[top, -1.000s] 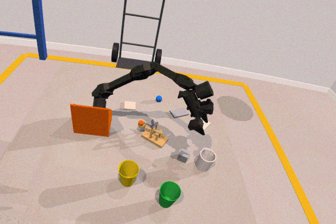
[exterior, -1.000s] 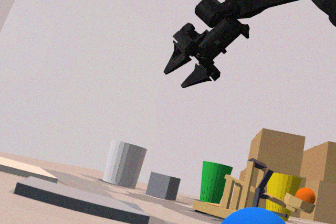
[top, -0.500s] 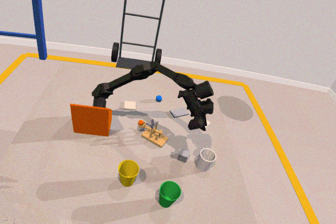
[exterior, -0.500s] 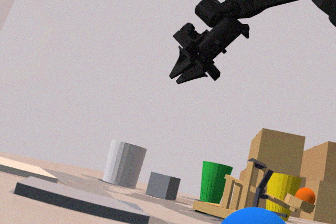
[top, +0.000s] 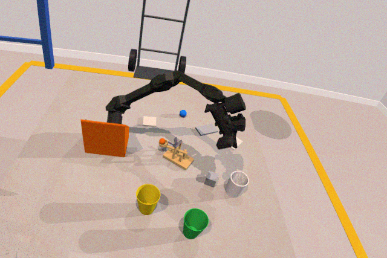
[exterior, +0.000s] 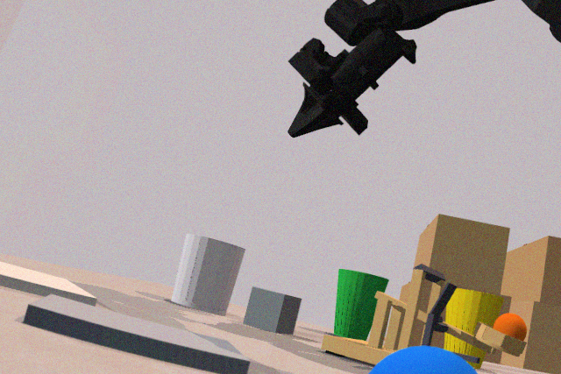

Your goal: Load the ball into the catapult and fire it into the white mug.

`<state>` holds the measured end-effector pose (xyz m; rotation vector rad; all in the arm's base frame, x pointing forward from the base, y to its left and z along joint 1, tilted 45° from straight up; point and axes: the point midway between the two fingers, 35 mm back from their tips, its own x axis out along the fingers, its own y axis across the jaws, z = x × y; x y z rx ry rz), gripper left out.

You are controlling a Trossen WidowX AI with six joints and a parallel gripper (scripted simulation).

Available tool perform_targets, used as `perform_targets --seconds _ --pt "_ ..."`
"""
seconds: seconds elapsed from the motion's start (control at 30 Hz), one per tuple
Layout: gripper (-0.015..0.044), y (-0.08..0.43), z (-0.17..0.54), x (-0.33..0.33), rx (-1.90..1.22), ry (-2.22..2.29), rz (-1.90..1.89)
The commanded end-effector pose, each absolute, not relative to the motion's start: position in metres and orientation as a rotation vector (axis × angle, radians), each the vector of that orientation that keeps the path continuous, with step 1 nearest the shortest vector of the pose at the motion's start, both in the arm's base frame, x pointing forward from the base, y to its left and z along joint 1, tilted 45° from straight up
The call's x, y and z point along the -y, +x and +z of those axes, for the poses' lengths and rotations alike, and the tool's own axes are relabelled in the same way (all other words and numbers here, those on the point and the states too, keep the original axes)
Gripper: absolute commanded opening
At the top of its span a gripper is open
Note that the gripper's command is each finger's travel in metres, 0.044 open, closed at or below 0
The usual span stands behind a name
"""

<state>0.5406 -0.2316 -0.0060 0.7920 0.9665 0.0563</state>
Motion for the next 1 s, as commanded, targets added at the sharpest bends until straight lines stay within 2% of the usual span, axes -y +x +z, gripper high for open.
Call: perform_targets --seconds 0.0,0.47,0.97 --pt "0.0000 0.540 -0.005 0.212 -1.009 0.735 0.086" --pt "0.0000 0.513 0.003 0.125 -1.209 0.413 0.258" --pt "0.0000 0.460 0.016 0.046 -1.394 0.039 0.506"
